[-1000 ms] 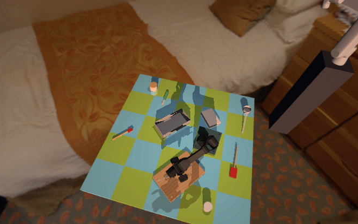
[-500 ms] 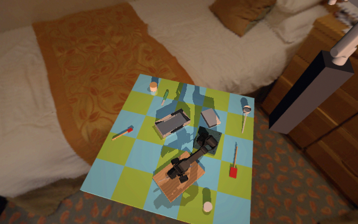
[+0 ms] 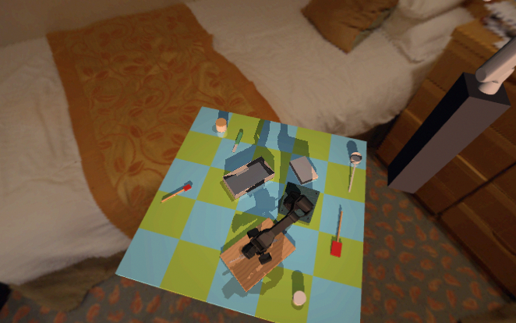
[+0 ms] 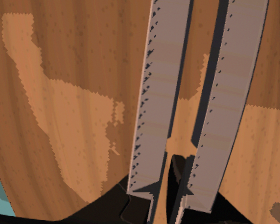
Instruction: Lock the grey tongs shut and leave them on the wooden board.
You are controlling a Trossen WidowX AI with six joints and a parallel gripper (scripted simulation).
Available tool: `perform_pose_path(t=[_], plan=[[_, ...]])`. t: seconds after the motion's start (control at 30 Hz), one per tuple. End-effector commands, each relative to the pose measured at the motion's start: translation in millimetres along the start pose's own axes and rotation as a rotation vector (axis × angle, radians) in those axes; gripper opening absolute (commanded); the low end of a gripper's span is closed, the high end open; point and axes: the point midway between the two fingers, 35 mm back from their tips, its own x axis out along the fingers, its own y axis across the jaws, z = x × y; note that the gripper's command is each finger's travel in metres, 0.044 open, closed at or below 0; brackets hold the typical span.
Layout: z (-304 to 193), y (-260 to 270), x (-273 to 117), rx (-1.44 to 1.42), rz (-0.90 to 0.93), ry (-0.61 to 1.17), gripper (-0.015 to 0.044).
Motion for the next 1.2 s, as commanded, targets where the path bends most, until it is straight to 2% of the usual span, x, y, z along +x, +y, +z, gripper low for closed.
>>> perform_pose_path(t=[0.0,0.5,0.53,0.63,0.77,1.0,1.17], plan=[[0,0,0,0.0,0.0,0.001,0.0034],[0,0,0,0.0,0.0,0.001,0.0427],[0,0,0,0.0,0.0,0.001,0.044],[-1,-1,-2,0.0,-0.002,0.001,0.044],[-19,-17,-30,0.0,-0.025,0.01,0.044],[-97,-39,-95,0.016,-0.067,0.026,0.044],[-145,-33,-111,0.039,-0.072,0.021,0.044]])
